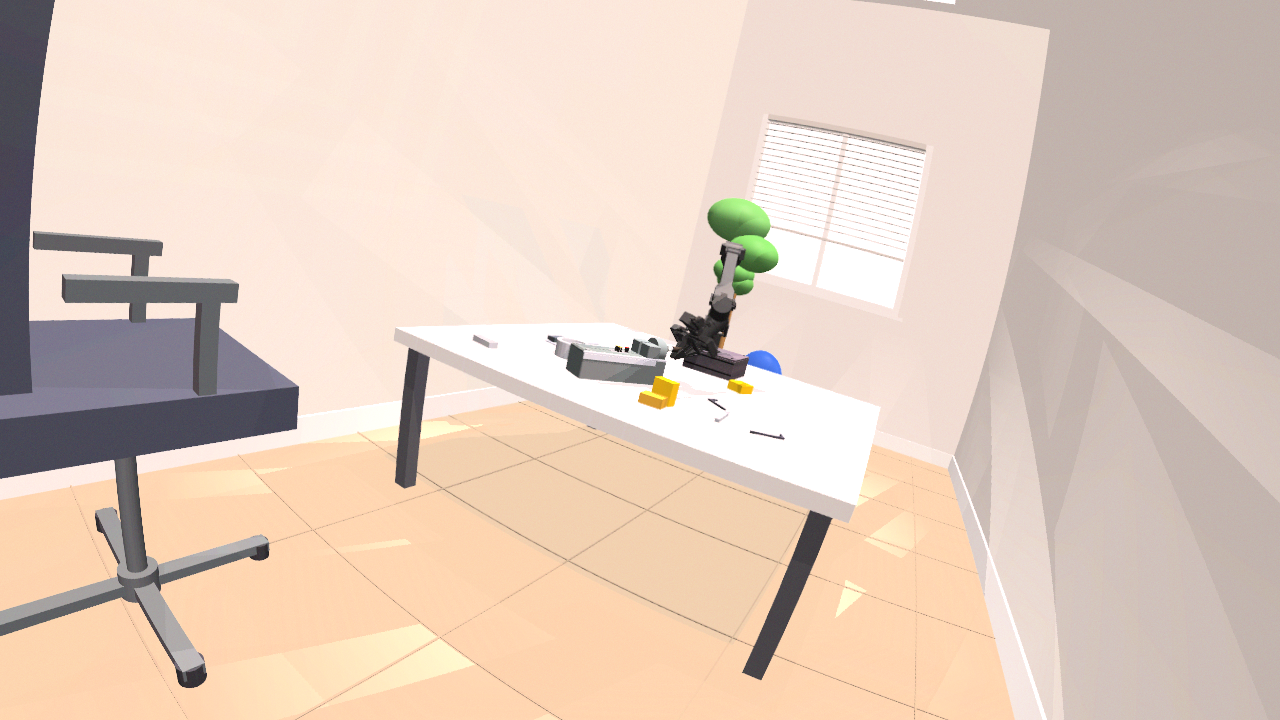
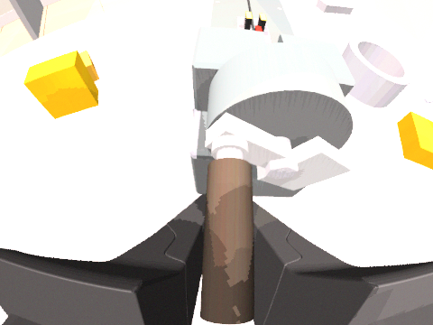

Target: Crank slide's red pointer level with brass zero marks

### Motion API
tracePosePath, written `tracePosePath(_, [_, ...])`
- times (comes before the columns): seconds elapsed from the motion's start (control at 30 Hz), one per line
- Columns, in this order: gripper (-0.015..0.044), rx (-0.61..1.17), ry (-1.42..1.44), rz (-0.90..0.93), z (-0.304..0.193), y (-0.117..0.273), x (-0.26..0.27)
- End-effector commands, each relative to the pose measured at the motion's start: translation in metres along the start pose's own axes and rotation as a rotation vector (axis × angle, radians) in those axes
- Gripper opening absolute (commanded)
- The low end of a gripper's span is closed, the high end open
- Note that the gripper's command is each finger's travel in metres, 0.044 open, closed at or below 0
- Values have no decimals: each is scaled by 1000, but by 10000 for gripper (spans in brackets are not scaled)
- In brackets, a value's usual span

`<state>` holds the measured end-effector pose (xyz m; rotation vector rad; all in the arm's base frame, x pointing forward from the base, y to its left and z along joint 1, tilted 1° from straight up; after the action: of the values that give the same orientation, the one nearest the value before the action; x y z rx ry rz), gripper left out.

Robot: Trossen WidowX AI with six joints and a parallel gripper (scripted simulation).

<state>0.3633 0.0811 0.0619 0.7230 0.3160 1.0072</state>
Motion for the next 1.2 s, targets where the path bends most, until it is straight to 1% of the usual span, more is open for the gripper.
tracePosePath(0.0, [0, 6, 0, 6, -6, -6, 4])
tracePosePath(0.53, [0, 6, 1, 5, -24, -24, -2])
tracePosePath(1.17, [0, 6, 1, 5, -30, -31, -13])
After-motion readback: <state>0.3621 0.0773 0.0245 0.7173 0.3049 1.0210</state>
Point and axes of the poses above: the point midway between the two fingers, 35 mm back from their tips, its own y axis back along the fingers, its own x axis across the jaws, z = x × y, the point moved 3 cm from there along y, back along the fingers, and after that the axes turned 5 degrees about -y, right-handed, at the moved point
